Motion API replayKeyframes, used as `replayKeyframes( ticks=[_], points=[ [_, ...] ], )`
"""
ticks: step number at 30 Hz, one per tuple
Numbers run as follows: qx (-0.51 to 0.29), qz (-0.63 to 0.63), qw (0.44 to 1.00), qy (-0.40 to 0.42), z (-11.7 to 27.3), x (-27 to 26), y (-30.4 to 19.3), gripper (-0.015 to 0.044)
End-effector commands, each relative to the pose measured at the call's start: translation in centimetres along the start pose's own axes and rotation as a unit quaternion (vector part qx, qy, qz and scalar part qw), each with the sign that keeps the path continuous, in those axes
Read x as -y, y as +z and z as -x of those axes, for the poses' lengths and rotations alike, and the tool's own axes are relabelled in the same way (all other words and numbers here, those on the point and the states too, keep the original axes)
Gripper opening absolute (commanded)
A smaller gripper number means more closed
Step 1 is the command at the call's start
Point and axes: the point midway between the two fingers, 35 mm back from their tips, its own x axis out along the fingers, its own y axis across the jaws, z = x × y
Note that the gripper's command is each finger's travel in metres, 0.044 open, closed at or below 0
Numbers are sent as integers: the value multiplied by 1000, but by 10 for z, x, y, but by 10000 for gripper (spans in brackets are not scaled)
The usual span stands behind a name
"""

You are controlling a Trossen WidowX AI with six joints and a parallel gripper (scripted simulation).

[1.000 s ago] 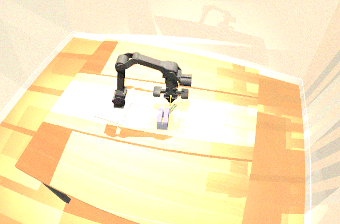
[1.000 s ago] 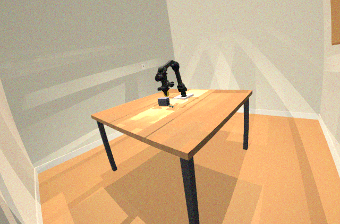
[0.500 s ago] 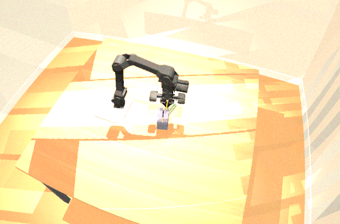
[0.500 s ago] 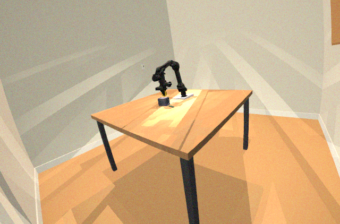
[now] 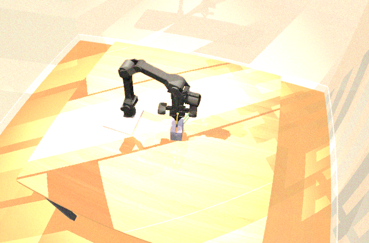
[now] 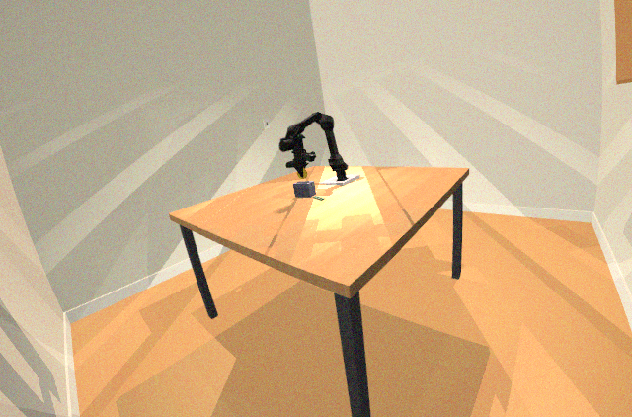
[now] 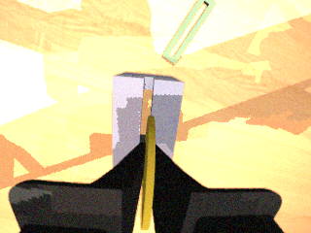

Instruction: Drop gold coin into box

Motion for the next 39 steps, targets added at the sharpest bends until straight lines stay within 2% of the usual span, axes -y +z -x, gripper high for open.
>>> replayKeyframes(
  ticks=[1,39],
  points=[
    [0,1,1000,-1,0,0,1,0],
    [0,2,1000,2,-4,-2,-2,0]
  ],
)
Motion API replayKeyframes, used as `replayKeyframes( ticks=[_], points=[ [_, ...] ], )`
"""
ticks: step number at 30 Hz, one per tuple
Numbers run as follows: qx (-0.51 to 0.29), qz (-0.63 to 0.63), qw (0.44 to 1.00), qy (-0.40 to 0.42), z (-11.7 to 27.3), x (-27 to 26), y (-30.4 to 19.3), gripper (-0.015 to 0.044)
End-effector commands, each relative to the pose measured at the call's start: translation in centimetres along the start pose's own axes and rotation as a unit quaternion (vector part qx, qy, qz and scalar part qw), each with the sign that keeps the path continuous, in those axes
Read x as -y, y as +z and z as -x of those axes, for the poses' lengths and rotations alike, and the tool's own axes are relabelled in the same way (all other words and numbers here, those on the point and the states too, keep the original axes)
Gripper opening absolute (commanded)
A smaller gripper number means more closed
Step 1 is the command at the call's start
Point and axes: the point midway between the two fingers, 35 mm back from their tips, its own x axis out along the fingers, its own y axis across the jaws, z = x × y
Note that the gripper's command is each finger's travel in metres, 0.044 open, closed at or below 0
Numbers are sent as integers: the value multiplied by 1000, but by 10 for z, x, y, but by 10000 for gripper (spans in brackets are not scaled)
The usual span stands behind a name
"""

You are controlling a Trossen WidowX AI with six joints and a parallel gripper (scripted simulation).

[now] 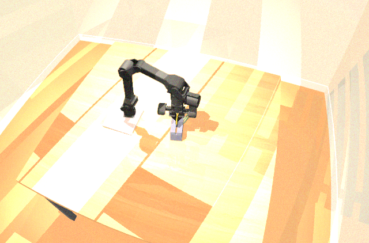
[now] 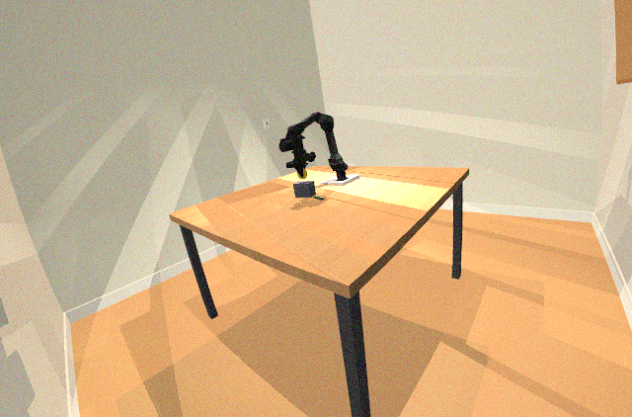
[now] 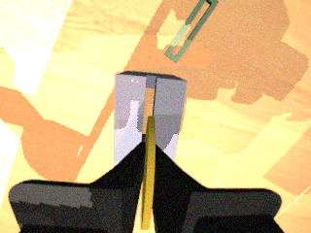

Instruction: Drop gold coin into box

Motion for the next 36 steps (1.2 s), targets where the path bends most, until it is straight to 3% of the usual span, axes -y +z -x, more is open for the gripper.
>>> replayKeyframes(
  ticks=[1,35,36],
  points=[
    [0,0,1000,1,-3,-1,0,0],
    [0,2,1000,1,-18,-1,0,0],
    [0,0,1000,0,-15,0,0,26]
  ],
)
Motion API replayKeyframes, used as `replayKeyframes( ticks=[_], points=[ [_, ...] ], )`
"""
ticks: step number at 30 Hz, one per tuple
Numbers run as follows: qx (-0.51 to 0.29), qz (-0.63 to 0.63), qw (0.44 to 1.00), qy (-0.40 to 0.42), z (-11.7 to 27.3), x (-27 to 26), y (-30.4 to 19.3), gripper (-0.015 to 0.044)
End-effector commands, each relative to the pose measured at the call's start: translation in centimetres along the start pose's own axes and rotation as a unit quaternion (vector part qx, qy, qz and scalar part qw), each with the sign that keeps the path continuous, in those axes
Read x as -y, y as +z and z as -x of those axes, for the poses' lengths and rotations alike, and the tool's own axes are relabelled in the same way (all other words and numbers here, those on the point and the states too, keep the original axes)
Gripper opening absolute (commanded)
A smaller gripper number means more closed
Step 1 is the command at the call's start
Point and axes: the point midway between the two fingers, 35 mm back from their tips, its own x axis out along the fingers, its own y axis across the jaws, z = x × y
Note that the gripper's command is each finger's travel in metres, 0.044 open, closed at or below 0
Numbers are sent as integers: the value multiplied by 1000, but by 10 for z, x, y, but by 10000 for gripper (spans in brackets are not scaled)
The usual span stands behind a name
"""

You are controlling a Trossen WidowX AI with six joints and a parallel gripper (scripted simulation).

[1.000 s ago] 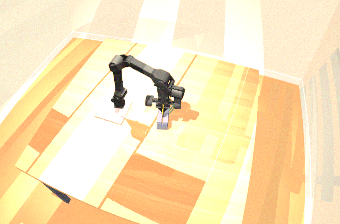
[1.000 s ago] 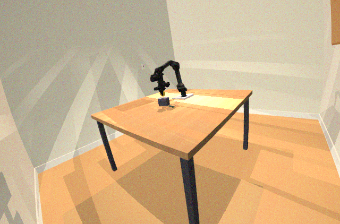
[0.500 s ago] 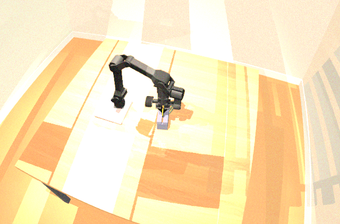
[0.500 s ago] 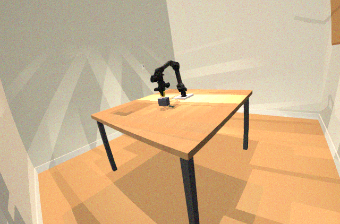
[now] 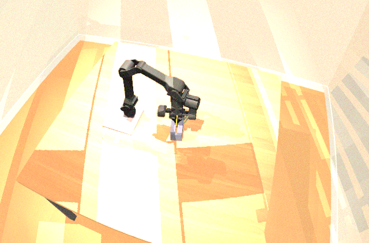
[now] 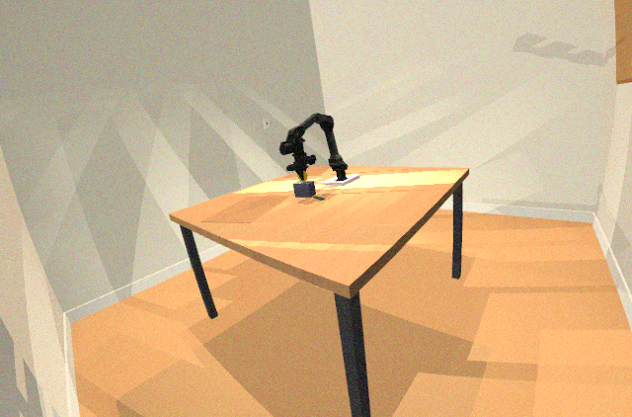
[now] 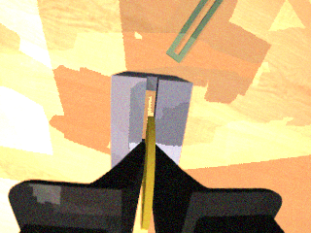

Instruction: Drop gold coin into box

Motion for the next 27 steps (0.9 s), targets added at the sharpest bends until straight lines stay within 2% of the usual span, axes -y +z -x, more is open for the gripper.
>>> replayKeyframes(
  ticks=[1,5,14,24,27],
  points=[
    [0,0,1000,0,0,0,0,53],
    [0,0,1000,0,0,0,0,157],
    [0,0,1000,0,0,0,0,161],
    [0,0,1000,0,20,0,0,423],
    [1,1,1000,3,45,-2,1,440]
  ],
)
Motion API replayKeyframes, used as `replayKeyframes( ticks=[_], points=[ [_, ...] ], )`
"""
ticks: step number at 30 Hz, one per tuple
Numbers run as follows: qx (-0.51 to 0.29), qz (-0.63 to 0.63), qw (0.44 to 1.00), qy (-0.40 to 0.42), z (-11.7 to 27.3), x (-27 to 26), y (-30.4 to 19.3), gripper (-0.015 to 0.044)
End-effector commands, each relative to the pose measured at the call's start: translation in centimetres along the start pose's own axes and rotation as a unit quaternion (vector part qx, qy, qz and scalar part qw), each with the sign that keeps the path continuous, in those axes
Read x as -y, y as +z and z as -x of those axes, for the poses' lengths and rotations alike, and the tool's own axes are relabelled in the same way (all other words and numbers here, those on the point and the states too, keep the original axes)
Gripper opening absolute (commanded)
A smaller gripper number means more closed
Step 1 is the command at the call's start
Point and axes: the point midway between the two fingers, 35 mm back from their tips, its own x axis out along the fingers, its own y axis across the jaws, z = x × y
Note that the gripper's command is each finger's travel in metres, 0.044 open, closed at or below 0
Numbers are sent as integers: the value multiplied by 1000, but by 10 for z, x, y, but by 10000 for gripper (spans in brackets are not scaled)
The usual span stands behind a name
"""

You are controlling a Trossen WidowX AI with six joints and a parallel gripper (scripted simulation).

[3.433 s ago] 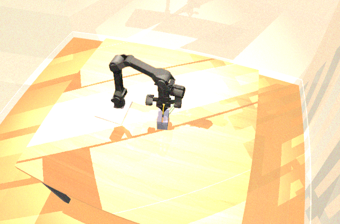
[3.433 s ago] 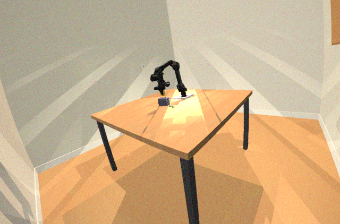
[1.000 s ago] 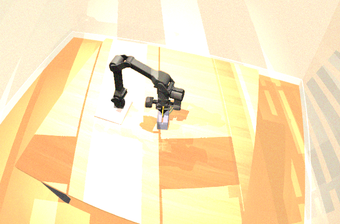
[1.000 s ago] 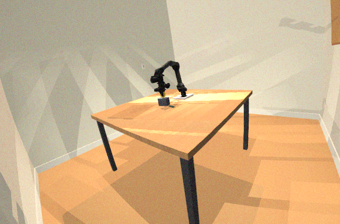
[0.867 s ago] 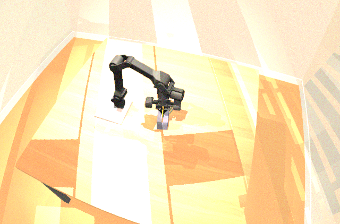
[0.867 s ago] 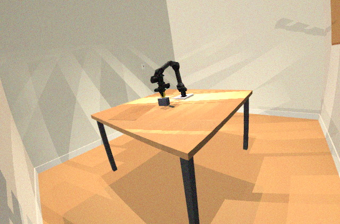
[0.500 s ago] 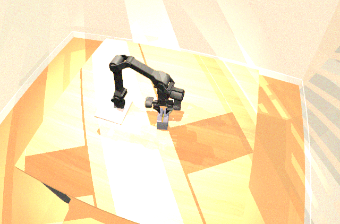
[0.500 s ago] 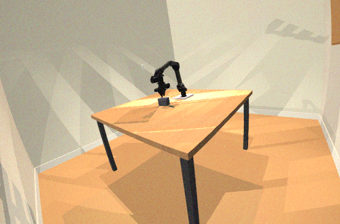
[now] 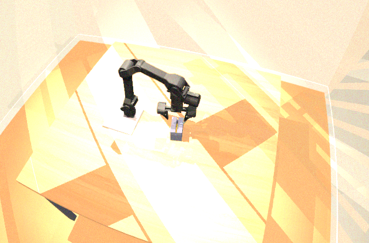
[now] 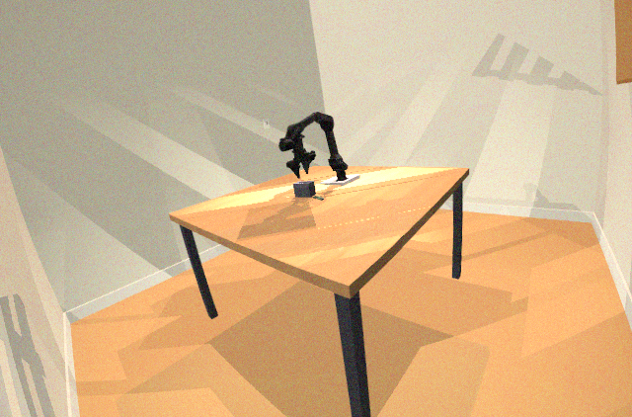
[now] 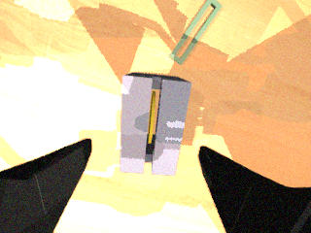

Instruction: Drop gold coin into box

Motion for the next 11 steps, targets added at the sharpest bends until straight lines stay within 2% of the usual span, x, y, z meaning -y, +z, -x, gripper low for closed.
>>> replayKeyframes(
  ticks=[1,11],
  points=[
    [-2,-1,1000,-6,32,-1,0,440],
    [-1,0,1000,-5,39,-2,1,440]
  ],
)
